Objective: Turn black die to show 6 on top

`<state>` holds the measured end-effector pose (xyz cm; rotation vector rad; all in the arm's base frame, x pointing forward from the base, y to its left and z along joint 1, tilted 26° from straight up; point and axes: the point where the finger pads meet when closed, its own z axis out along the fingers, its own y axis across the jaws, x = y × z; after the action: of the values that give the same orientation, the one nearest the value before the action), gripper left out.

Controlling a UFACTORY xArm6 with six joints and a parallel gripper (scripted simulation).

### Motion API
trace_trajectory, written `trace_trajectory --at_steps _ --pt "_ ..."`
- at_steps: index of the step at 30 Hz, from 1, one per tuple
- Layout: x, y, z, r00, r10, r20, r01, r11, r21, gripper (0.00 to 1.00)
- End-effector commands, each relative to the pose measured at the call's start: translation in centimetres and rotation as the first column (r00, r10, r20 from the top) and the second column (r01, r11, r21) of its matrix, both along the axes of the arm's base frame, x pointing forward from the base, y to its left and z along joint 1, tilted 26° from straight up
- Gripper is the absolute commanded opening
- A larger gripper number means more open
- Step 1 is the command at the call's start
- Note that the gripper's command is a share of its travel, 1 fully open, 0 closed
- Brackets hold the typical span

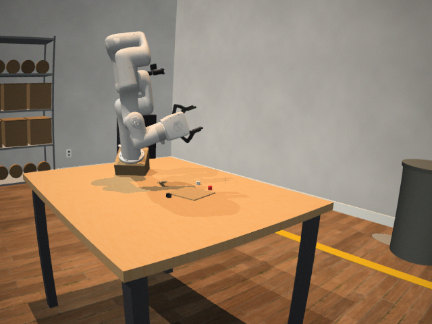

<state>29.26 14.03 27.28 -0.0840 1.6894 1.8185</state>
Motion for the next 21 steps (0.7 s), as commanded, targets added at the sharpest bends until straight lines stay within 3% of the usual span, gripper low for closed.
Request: trace_trajectory --at_steps 1,8,10,12,21 --pt "-1.0 0.6 -1.4 0.998 0.061 -0.021 -0.062 0.995 -0.074 1.00" --pt "-3.1 1.0 -4.4 0.982 0.174 -0.072 -0.186 0.954 -0.233 1.00" --pt "-3.1 1.0 -4.4 0.982 0.174 -0.072 -0.186 0.954 -0.233 1.00" --pt "-4.1 0.8 -5.9 0.970 0.221 -0.098 -0.241 0.920 -0.310 1.00" --pt "-5.9 -0.5 -8.8 0.939 0.306 -0.154 -0.342 0.813 -0.470 1.00"
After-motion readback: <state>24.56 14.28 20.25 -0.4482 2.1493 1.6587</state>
